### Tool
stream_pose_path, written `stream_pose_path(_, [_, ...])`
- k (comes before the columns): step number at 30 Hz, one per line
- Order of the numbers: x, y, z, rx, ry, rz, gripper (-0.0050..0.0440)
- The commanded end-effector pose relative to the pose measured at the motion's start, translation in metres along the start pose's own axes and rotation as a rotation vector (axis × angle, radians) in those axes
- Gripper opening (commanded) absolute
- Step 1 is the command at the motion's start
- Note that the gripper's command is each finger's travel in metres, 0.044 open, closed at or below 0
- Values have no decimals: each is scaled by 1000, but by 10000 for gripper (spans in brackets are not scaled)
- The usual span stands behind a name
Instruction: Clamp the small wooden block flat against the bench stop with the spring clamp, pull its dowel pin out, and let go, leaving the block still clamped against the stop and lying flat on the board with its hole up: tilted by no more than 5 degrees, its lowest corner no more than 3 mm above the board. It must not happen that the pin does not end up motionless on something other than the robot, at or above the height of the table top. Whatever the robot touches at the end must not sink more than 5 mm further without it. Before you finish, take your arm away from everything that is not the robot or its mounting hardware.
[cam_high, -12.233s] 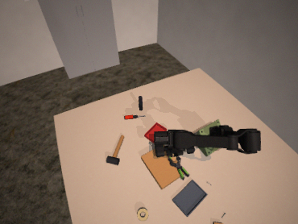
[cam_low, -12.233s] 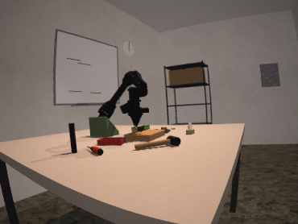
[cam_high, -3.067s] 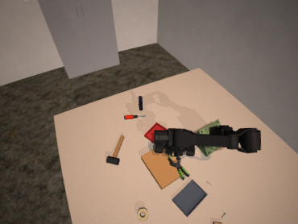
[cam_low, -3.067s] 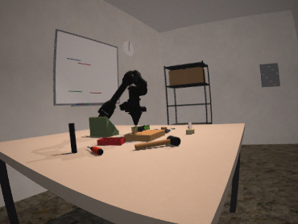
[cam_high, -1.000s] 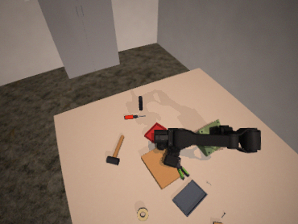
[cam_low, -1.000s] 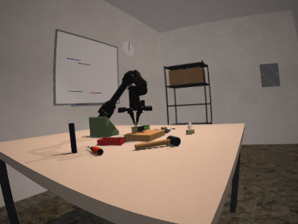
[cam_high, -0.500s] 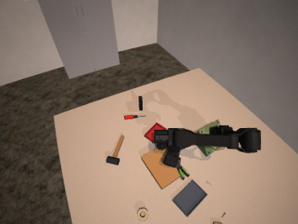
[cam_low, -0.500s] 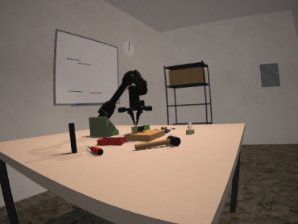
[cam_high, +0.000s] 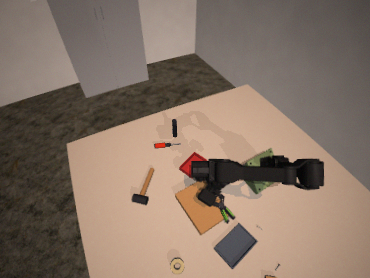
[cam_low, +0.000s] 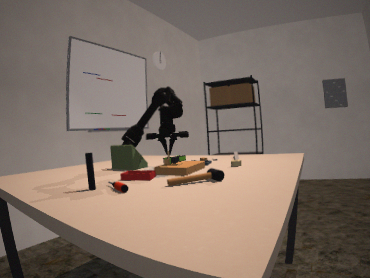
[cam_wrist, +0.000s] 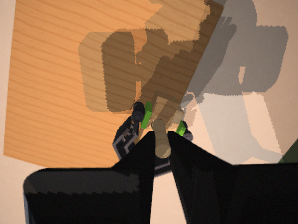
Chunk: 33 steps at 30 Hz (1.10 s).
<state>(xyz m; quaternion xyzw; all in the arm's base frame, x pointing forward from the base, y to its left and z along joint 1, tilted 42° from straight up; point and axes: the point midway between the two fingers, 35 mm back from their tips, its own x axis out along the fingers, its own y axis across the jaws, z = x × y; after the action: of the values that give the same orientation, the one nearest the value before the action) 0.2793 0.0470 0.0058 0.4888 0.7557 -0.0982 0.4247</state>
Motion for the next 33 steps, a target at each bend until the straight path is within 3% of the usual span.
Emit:
stream_pose_path(1, [-3,0,0,104,-6,2,0])
stream_pose_path(33, [-4,0,0,956,-5,5,0])
